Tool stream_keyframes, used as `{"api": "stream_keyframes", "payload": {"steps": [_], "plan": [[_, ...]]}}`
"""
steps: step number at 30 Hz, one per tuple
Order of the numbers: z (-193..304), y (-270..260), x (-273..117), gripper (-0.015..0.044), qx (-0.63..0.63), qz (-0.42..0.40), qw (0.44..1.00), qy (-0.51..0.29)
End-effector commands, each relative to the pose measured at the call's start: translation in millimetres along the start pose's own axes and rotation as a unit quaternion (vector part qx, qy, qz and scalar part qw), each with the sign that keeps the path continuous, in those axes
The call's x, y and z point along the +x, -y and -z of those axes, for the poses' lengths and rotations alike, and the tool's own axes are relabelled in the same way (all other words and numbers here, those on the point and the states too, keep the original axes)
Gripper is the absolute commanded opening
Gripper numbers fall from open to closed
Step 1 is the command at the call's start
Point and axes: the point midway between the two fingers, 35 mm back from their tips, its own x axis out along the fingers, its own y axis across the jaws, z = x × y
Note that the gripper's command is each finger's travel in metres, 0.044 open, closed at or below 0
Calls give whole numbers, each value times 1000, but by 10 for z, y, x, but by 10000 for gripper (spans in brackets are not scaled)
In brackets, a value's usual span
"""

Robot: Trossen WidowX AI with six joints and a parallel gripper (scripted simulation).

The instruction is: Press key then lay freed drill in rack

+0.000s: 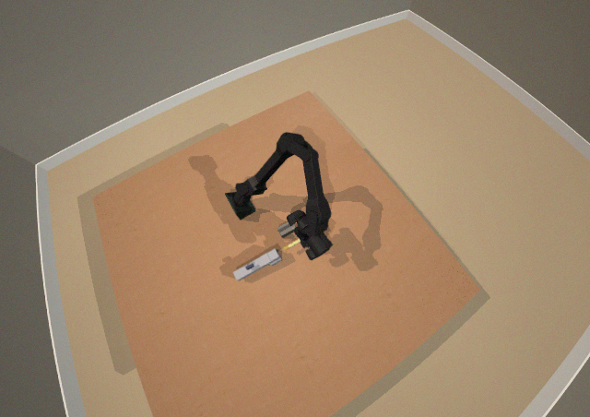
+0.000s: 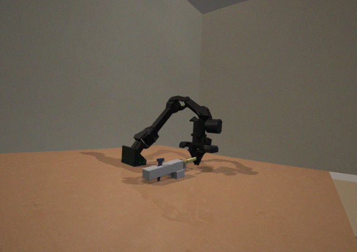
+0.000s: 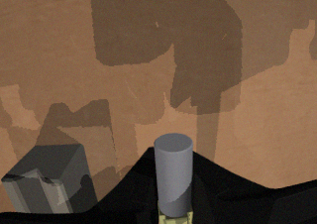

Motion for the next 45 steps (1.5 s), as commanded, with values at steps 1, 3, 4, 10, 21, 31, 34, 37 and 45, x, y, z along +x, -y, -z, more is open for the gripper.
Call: {"api": "stream_keyframes", "payload": {"steps": [1,3,4,10,21,31,34,37,45], "plan": [[3,0,-33,0,-1,1,1000,1],[4,-1,-45,0,-1,1,1000,1],[5,-2,-50,0,-1,1,1000,1],[11,-7,-84,0,-1,1,1000,1],[21,-14,-144,0,0,1,1000,0],[29,-19,-198,0,0,1,1000,0],[31,-20,-214,0,0,1,1000,0],[33,-22,-230,0,0,1,1000,0],[37,-24,-272,0,0,1,1000,0]]}}
